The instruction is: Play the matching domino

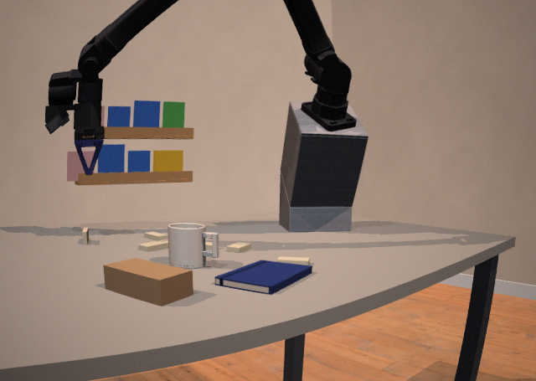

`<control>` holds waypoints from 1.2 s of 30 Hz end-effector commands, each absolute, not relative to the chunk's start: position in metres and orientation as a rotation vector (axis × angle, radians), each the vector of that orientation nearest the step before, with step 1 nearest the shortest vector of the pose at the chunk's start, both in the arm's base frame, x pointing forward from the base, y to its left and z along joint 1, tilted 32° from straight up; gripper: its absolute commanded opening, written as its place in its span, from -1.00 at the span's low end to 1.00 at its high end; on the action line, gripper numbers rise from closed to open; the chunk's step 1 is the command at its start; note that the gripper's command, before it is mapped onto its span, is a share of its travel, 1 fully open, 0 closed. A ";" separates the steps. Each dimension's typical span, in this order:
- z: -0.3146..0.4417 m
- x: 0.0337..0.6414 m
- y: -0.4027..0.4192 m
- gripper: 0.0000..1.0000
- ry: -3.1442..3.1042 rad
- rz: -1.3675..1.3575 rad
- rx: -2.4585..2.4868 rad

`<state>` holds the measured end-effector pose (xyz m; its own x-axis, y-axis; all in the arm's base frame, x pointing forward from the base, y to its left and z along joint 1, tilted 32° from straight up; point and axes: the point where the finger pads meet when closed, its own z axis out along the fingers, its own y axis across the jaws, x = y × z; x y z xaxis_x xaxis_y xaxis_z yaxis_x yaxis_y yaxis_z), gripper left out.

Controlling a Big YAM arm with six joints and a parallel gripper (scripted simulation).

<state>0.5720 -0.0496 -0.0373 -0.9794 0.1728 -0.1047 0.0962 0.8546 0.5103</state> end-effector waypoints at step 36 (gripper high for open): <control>-0.067 0.657 -0.034 -1.00 2.799 0.759 0.429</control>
